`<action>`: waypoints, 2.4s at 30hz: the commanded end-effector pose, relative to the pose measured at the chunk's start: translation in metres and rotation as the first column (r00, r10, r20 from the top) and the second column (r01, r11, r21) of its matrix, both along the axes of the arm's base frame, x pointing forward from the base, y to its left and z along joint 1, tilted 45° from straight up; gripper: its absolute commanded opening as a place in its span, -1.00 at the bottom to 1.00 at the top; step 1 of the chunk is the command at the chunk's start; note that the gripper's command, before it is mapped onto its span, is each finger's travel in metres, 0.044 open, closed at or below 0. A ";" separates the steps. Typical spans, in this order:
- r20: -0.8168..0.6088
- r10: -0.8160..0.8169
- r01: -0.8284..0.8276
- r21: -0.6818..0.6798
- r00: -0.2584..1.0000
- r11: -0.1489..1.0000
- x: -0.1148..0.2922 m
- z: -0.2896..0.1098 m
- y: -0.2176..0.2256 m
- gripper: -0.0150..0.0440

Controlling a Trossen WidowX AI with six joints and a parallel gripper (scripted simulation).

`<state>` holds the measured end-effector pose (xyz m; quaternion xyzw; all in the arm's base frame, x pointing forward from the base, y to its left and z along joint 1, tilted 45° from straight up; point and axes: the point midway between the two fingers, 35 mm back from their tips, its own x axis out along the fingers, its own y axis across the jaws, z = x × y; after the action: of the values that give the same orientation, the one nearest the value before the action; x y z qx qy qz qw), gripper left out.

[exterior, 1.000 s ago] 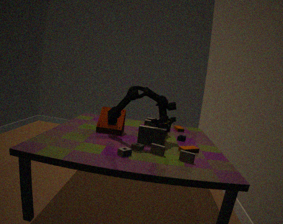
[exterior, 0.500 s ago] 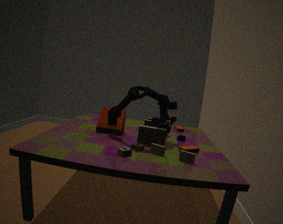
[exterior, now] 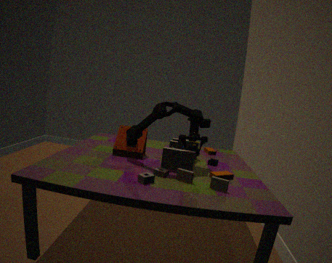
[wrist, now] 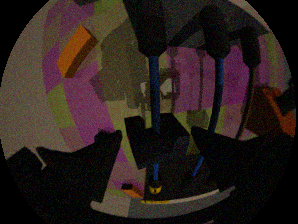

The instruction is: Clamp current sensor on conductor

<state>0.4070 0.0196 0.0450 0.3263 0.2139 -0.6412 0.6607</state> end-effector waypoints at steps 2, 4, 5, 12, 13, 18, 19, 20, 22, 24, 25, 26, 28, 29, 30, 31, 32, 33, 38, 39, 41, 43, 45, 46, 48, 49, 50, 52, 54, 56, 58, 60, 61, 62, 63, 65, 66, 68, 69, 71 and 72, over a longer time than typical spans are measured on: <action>-0.011 -0.008 0.008 0.004 1.000 1.000 0.000 -0.010 -0.006 1.00; -0.011 -0.008 0.008 0.004 1.000 1.000 0.000 -0.012 -0.008 1.00; -0.011 -0.008 0.008 0.004 1.000 1.000 0.000 -0.013 -0.009 1.00; -0.012 -0.008 0.009 0.003 1.000 1.000 0.001 -0.021 -0.016 1.00; -0.015 -0.012 0.012 0.004 1.000 1.000 0.001 -0.021 -0.017 1.00; -0.050 -0.046 0.046 0.010 0.998 0.999 0.001 -0.021 -0.017 1.00; -0.060 -0.055 0.056 0.011 0.997 0.998 0.001 -0.021 -0.017 1.00; -0.070 -0.065 0.066 0.013 0.995 0.998 0.001 -0.021 -0.018 1.00; -0.090 -0.085 0.086 0.014 0.992 0.996 0.001 -0.021 -0.018 1.00; -0.097 -0.092 0.094 0.015 0.991 0.995 0.000 -0.021 -0.017 1.00; -0.097 -0.092 0.094 0.015 0.991 0.995 0.000 -0.021 -0.017 1.00; -0.097 -0.092 0.094 0.015 0.991 0.995 -0.001 -0.021 -0.017 1.00; -0.097 -0.092 0.094 0.015 0.991 0.995 -0.002 -0.021 -0.017 1.00; -0.097 -0.092 0.094 0.015 0.991 0.995 -0.002 -0.021 -0.017 1.00; -0.098 -0.092 0.094 0.015 0.991 0.995 -0.003 -0.021 -0.017 1.00; -0.086 -0.083 0.085 0.011 0.993 0.996 0.000 -0.019 -0.018 0.98; -0.086 -0.083 0.085 0.011 0.993 0.996 0.000 -0.019 -0.018 0.95; -0.086 -0.083 0.085 0.011 0.993 0.996 0.000 -0.019 -0.018 0.93; -0.086 -0.083 0.085 0.011 0.993 0.996 0.000 -0.019 -0.018 0.82; -0.086 -0.083 0.085 0.011 0.993 0.996 0.000 -0.019 -0.018 0.80; -0.086 -0.083 0.085 0.011 0.993 0.996 0.000 -0.019 -0.018 0.75; -0.086 -0.083 0.085 0.011 0.993 0.996 0.000 -0.019 -0.018 0.71; -0.086 -0.083 0.085 0.011 0.993 0.996 0.000 -0.019 -0.018 0.66; -0.086 -0.083 0.085 0.011 0.993 0.996 0.000 -0.019 -0.018 0.64; -0.086 -0.083 0.085 0.011 0.993 0.996 0.000 -0.019 -0.018 0.59; -0.086 -0.083 0.085 0.011 0.993 0.996 0.000 -0.019 -0.018 0.57; -0.086 -0.083 0.085 0.011 0.993 0.996 0.000 -0.019 -0.018 0.55; -0.086 -0.083 0.085 0.011 0.993 0.996 0.000 -0.019 -0.018 0.50; -0.086 -0.083 0.085 0.011 0.993 0.996 0.000 -0.019 -0.018 0.39; -0.086 -0.083 0.085 0.011 0.993 0.996 0.000 -0.019 -0.018 0.21; -0.086 -0.083 0.085 0.011 0.993 0.996 0.000 -0.019 -0.018 0.04; -0.086 -0.083 0.085 0.011 0.993 0.996 0.000 -0.019 -0.018 -0.14; -0.086 -0.083 0.085 0.011 0.993 0.996 0.000 -0.019 -0.018 -0.23; -0.086 -0.083 0.085 0.011 0.993 0.996 0.000 -0.019 -0.018 -0.32; -0.086 -0.083 0.085 0.011 0.993 0.996 0.000 -0.019 -0.018 -0.41; -0.086 -0.083 0.085 0.011 0.993 0.996 0.000 -0.019 -0.018 -0.49; -0.086 -0.083 0.085 0.011 0.993 0.996 0.000 -0.019 -0.018 -0.49; -0.086 -0.083 0.085 0.011 0.993 0.996 0.000 -0.019 -0.018 -0.49; -0.086 -0.083 0.085 0.011 0.993 0.996 0.000 -0.019 -0.018 -0.49; -0.086 -0.083 0.085 0.011 0.993 0.996 0.000 -0.019 -0.018 -0.49; -0.086 -0.083 0.085 0.011 0.993 0.996 0.000 -0.019 -0.018 -0.49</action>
<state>0.4074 0.0013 0.0260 0.3129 0.2314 -0.6804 0.6210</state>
